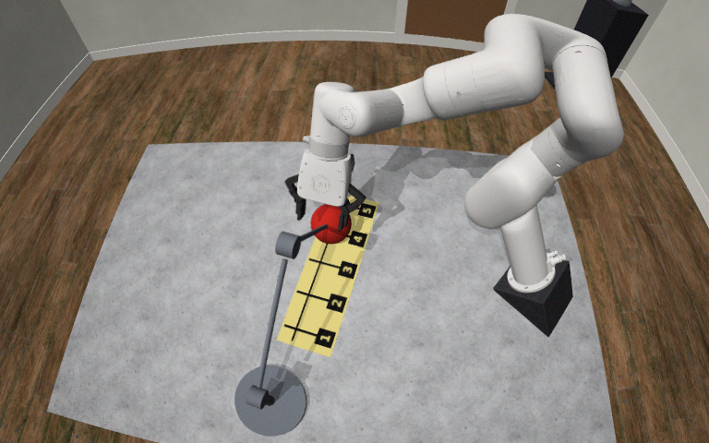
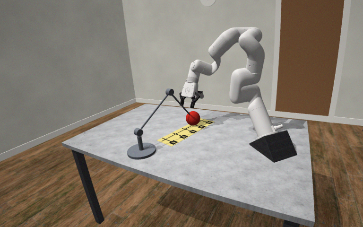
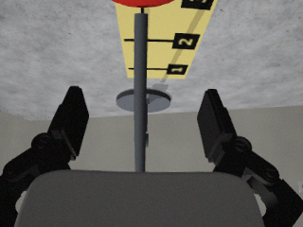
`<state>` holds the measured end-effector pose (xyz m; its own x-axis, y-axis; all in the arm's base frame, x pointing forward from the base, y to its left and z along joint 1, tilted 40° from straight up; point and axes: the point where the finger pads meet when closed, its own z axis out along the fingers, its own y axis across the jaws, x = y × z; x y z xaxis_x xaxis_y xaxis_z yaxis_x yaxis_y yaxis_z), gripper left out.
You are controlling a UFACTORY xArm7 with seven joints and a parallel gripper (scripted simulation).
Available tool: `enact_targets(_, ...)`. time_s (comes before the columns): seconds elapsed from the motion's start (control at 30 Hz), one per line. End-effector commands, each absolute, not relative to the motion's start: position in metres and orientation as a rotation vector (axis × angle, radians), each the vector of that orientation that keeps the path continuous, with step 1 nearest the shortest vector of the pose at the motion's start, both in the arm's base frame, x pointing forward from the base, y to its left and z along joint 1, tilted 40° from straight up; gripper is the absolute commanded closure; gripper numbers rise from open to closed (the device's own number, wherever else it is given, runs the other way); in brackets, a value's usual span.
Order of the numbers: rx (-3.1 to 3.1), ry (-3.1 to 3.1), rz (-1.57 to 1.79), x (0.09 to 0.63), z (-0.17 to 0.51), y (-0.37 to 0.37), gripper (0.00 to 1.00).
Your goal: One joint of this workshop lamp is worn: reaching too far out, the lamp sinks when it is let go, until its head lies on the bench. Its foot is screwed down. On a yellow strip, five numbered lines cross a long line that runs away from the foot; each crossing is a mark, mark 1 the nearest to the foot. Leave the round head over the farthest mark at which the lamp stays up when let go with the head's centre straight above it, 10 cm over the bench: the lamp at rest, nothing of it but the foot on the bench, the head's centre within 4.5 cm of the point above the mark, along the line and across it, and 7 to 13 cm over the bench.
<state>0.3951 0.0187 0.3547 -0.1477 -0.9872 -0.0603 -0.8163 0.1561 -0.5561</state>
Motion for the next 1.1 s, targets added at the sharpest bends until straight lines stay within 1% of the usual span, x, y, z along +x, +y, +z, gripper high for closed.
enact_targets(0.0, -1.715, 2.024, -0.564, 0.403, 0.346, 0.019, 0.00)
enact_targets(0.7, -1.715, 2.023, -0.565, 0.413, 0.333, 0.018, 0.00)
enact_targets(0.73, -1.715, 2.023, -0.565, 0.413, 0.333, 0.018, 1.00)
enact_targets(1.07, -1.715, 2.023, -0.565, 0.412, 0.334, 0.018, 1.00)
